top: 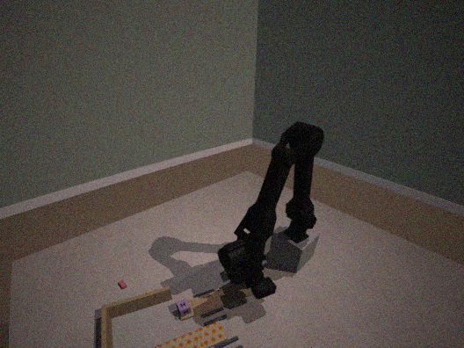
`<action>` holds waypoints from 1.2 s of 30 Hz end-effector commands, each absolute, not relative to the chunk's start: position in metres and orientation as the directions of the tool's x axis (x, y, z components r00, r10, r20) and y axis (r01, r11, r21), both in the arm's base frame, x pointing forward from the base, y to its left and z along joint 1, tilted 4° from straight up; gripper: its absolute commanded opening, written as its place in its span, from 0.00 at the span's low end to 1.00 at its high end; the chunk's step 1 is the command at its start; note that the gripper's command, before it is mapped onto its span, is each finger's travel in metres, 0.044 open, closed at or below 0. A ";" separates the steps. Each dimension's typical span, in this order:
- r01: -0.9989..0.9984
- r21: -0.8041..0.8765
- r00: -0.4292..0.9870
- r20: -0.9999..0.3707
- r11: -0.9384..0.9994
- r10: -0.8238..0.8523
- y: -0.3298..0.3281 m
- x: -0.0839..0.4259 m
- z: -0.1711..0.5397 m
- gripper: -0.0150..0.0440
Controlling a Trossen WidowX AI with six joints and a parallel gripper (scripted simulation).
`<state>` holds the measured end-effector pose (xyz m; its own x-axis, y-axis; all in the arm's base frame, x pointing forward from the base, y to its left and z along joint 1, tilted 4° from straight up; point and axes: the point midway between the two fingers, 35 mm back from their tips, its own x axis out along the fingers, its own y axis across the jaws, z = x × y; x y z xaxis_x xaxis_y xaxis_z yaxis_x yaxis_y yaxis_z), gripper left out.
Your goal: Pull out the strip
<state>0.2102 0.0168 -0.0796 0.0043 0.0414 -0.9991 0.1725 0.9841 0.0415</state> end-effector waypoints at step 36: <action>0.178 0.035 -0.036 -0.998 0.984 0.042 0.020 0.177 -0.084 0.25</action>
